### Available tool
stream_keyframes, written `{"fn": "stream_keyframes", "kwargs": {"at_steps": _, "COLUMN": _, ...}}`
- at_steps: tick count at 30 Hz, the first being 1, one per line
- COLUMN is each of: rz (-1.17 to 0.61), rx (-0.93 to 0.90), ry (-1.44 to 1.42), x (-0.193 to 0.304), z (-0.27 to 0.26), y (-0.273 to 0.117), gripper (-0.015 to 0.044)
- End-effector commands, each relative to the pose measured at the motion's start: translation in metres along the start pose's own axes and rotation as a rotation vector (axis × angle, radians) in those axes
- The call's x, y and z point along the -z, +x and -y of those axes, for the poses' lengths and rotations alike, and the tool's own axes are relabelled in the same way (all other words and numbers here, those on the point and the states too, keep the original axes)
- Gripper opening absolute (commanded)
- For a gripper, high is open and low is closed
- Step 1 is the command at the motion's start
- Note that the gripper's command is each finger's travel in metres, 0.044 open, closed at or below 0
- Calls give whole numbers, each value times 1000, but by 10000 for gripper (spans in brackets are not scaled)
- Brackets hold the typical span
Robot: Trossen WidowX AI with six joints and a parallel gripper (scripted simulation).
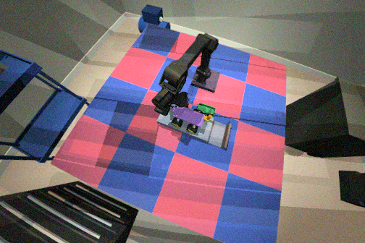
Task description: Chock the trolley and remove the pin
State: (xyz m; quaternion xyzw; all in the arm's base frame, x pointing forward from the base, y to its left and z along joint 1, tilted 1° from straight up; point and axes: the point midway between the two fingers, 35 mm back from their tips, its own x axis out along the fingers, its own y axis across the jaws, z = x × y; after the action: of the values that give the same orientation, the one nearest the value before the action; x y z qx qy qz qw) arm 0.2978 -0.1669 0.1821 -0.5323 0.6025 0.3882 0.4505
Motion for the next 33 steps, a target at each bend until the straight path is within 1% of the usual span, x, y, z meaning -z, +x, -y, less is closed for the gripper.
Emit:
{"fn": "stream_keyframes", "kwargs": {"at_steps": 1, "rz": -4, "rx": 3, "ry": -4, "x": 4, "z": 0, "y": -1, "gripper": 0}}
{"fn": "stream_keyframes", "kwargs": {"at_steps": 25, "rz": -4, "rx": -4, "ry": -6, "x": 5, "z": -79, "y": 2, "gripper": 0}}
{"fn": "stream_keyframes", "kwargs": {"at_steps": 33, "rz": -3, "rx": -4, "ry": -6, "x": 0, "z": -83, "y": 1, "gripper": 0}}
